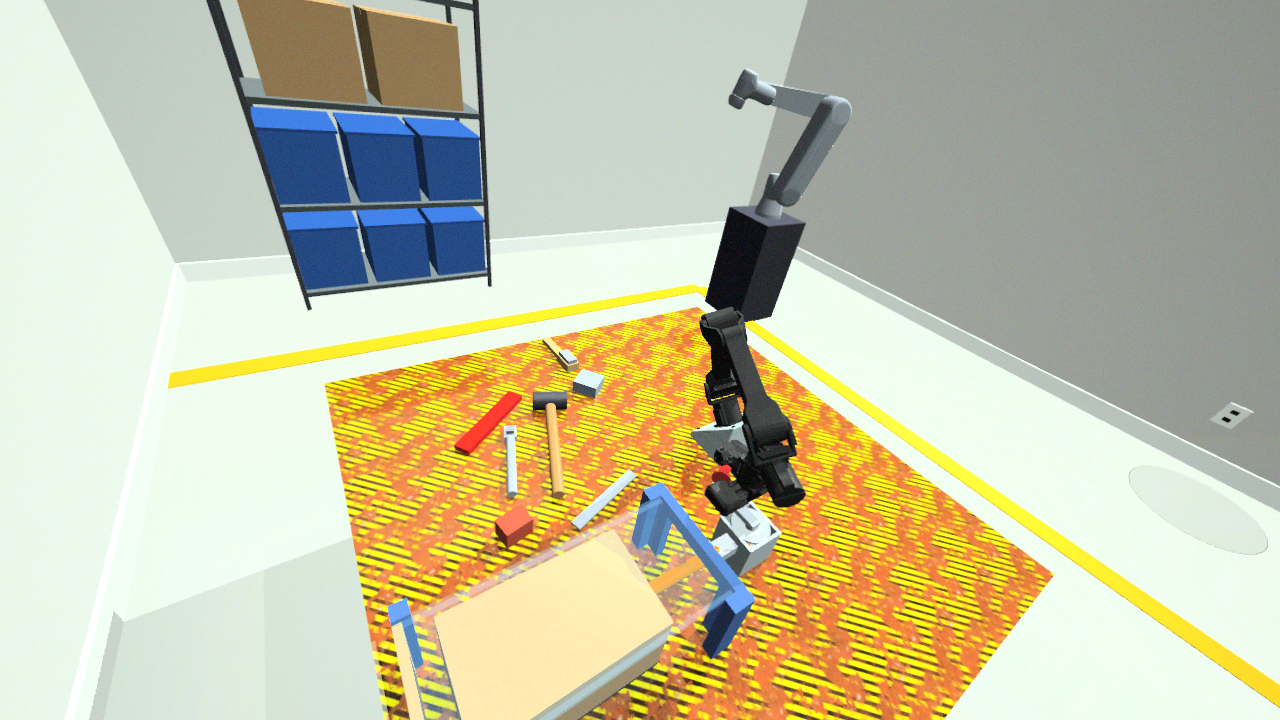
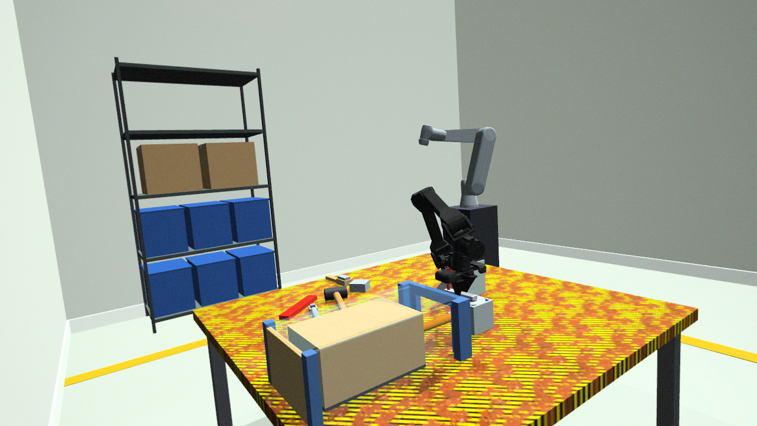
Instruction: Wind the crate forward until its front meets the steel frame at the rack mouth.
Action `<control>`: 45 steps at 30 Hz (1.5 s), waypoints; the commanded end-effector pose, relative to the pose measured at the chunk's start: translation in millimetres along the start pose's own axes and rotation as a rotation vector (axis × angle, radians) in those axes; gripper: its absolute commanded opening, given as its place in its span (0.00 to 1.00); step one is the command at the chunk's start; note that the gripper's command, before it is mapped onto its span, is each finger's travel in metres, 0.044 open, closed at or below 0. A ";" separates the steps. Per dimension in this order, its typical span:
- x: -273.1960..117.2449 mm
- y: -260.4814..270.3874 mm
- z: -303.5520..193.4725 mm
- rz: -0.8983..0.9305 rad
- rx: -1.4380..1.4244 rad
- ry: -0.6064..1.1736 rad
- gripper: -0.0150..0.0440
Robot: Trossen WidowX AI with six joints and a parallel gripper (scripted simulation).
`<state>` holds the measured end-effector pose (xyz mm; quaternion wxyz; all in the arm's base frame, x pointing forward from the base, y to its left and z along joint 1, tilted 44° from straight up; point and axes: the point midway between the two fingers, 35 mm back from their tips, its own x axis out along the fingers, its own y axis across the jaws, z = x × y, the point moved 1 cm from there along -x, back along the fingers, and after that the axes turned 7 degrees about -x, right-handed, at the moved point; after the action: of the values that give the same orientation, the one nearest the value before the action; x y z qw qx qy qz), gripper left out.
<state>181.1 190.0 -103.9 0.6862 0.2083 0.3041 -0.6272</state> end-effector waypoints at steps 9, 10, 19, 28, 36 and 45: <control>4.0 -2.4 -0.9 -0.011 0.050 0.000 0.25; 4.0 -3.1 -1.1 -0.013 0.067 0.000 0.25; 4.0 -3.2 -1.1 -0.013 0.072 0.001 0.25; 4.3 1.1 -0.4 -0.005 -0.025 0.000 0.25; 4.0 3.0 -0.2 -0.001 -0.072 -0.001 0.25; 3.7 2.1 -0.3 -0.002 -0.050 0.000 0.25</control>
<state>182.8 190.1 -103.5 0.6937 0.1877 0.3236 -0.6155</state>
